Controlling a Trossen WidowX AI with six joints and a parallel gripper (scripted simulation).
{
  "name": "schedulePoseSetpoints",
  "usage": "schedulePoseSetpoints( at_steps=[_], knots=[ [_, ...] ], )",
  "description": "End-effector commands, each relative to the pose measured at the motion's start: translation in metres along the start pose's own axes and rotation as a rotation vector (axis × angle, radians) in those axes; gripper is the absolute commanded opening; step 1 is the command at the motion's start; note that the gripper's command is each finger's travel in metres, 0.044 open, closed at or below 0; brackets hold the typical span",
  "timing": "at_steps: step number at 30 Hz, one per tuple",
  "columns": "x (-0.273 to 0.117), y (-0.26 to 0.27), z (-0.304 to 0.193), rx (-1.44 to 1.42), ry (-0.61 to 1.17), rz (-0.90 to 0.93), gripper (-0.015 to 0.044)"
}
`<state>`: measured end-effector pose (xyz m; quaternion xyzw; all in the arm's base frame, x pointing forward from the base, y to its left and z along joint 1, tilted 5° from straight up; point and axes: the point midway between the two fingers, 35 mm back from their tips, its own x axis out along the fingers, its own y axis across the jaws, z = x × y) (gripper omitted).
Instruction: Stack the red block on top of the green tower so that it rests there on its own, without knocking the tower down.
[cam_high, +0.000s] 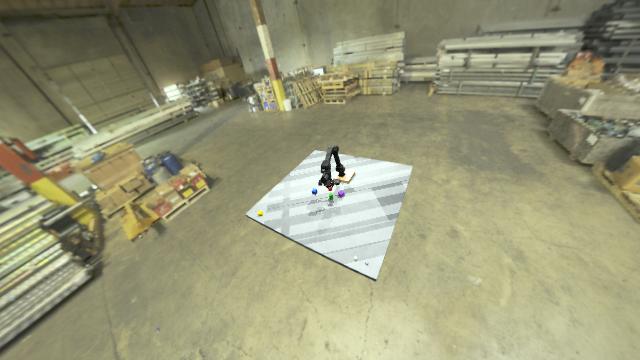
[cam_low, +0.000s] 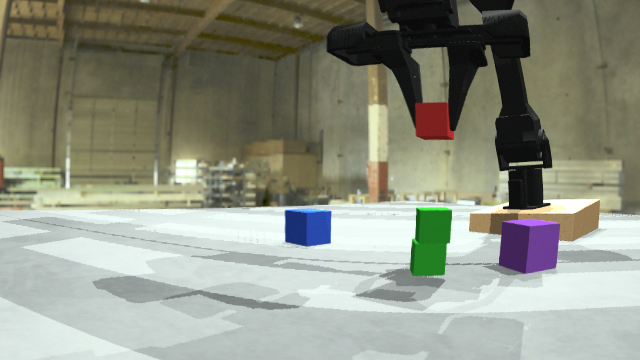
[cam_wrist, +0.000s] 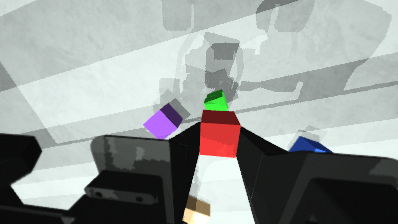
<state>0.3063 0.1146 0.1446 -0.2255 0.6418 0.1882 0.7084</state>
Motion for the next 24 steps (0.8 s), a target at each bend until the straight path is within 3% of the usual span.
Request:
schedulePoseSetpoints(
  at_steps=[1,17,24],
  knots=[
    [0.016,-0.001,-0.001,0.007,0.013,-0.004,0.0000],
    [0.060,-0.002,-0.003,0.007,0.013,-0.004,0.0000],
    [0.060,-0.002,-0.003,0.007,0.013,-0.004,0.0000]
  ],
)
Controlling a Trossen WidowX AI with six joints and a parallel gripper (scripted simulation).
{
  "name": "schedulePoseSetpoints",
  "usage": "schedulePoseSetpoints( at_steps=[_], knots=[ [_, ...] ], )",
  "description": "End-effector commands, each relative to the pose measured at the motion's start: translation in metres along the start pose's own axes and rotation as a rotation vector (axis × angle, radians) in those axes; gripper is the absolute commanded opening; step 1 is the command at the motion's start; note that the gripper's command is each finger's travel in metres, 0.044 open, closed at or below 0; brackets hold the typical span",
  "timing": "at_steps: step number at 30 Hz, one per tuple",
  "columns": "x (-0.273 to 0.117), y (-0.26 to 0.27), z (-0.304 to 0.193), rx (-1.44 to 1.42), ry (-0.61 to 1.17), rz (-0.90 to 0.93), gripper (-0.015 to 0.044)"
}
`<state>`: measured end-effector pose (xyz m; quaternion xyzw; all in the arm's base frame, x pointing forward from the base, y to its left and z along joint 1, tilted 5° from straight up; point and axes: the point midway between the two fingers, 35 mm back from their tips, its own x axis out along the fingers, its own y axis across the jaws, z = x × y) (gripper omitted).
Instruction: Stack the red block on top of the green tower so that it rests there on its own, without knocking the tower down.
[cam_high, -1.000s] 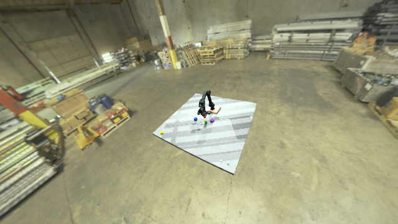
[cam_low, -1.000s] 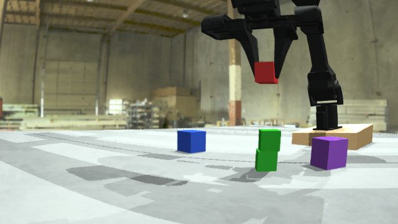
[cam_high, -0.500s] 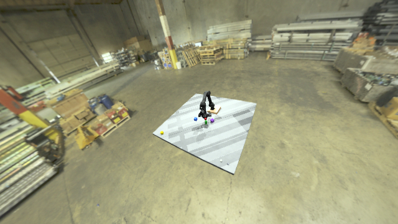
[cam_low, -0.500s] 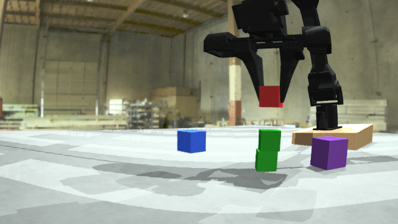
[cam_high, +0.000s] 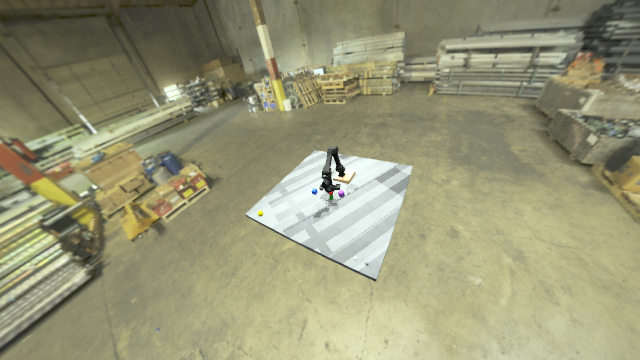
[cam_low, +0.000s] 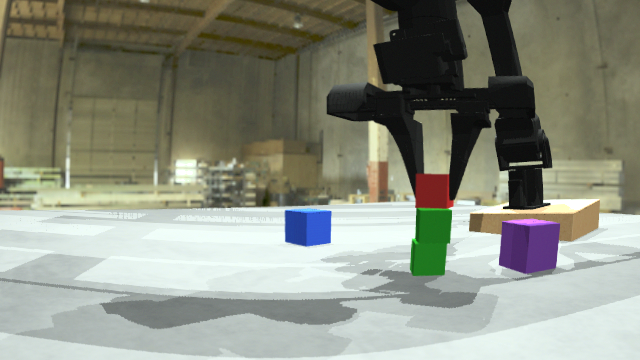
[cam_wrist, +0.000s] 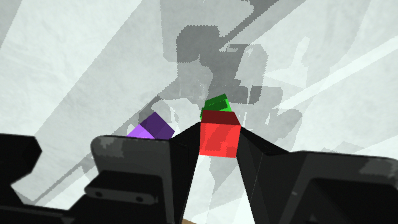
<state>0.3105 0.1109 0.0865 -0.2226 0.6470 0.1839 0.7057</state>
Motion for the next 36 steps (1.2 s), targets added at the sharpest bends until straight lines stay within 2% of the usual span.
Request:
schedulePoseSetpoints(
  at_steps=[1,26,36],
  knots=[
    [0.0016,-0.0009,-0.0001,-0.003,0.002,-0.005,0.0000],
    [-0.0023,-0.0010,-0.0001,-0.003,0.002,-0.005,0.0000],
    [0.0015,-0.0001,0.0001,0.000,0.000,0.000,0.0263]
  ],
)
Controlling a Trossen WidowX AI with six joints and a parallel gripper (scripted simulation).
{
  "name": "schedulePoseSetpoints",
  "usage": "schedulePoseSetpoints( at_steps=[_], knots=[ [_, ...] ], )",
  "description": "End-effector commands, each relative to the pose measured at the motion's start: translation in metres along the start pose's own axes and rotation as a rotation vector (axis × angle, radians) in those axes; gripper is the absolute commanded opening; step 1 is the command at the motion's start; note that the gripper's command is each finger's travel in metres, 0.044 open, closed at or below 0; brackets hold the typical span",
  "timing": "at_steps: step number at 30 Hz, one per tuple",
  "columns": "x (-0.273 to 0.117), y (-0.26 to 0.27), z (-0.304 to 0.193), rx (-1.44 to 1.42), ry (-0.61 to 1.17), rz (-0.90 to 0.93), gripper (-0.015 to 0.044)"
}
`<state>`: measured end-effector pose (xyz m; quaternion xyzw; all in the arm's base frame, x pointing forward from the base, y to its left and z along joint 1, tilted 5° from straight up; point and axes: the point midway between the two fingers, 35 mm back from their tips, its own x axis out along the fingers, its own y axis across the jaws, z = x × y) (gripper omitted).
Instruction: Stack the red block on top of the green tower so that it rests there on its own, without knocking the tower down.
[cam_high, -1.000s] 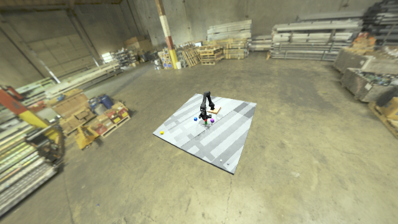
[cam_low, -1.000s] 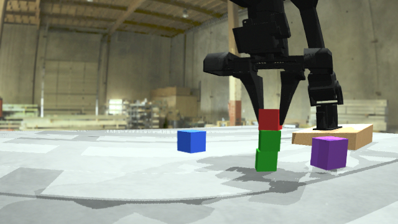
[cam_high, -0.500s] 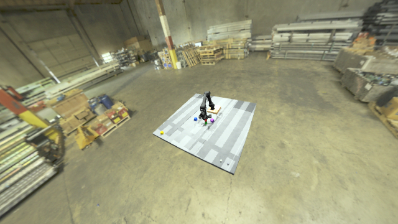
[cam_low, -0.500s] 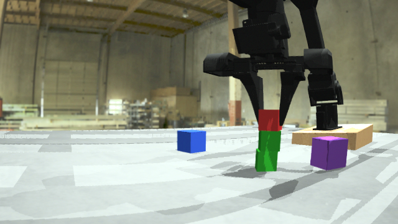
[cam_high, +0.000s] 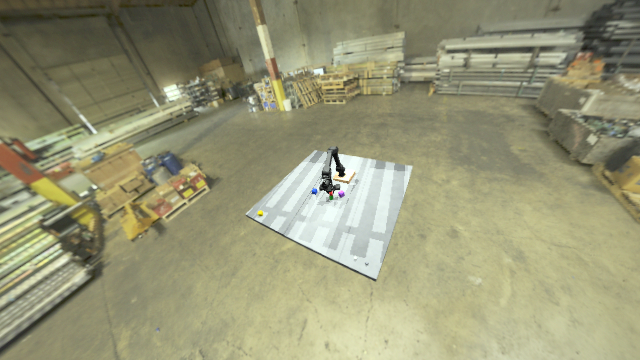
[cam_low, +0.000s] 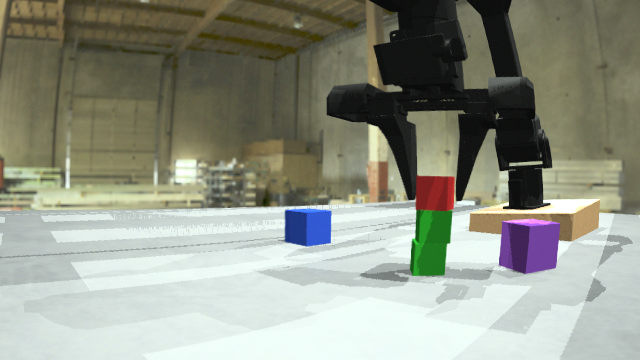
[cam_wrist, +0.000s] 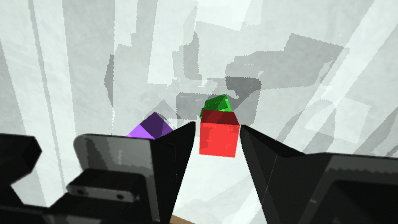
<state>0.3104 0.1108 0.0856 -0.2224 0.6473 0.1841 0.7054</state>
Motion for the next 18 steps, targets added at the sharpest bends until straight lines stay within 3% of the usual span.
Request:
schedulePoseSetpoints(
  at_steps=[1,7,18],
  knots=[
    [0.0005,-0.0001,0.0002,0.000,0.000,-0.001,0.0289],
    [0.0005,-0.0001,0.0002,0.000,0.000,-0.001,0.0440],
    [0.0005,-0.0001,0.0002,0.000,0.000,-0.001,0.0440]
  ],
)
